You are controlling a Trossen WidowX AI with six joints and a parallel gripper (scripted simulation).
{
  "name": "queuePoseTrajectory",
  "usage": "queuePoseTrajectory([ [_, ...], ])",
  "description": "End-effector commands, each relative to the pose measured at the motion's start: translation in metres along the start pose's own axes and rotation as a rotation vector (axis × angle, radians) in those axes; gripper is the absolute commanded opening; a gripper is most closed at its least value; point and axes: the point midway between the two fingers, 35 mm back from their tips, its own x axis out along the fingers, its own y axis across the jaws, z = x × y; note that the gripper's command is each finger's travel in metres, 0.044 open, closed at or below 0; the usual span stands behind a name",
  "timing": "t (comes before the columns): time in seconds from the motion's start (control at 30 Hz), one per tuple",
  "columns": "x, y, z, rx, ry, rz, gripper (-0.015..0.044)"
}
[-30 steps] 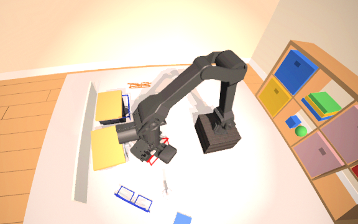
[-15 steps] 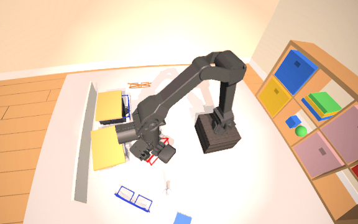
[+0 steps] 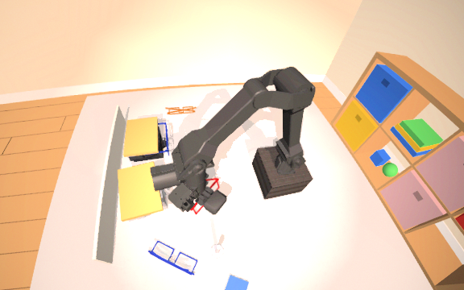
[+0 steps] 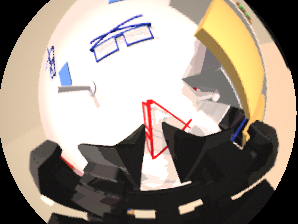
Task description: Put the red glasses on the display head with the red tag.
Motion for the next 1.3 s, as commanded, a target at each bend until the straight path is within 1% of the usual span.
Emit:
queuePoseTrajectory([
  [0.0, 0.008, 0.001, -0.001, 0.003, 0.007, -0.002, 0.012],
  [0.7, 0.042, 0.007, -0.001, 0.003, 0.007, -0.001, 0.012],
  [1.17, 0.043, 0.001, -0.001, 0.003, 0.007, -0.002, 0.012],
  [1.27, 0.043, 0.005, -0.001, 0.004, 0.007, 0.005, 0.01],
])
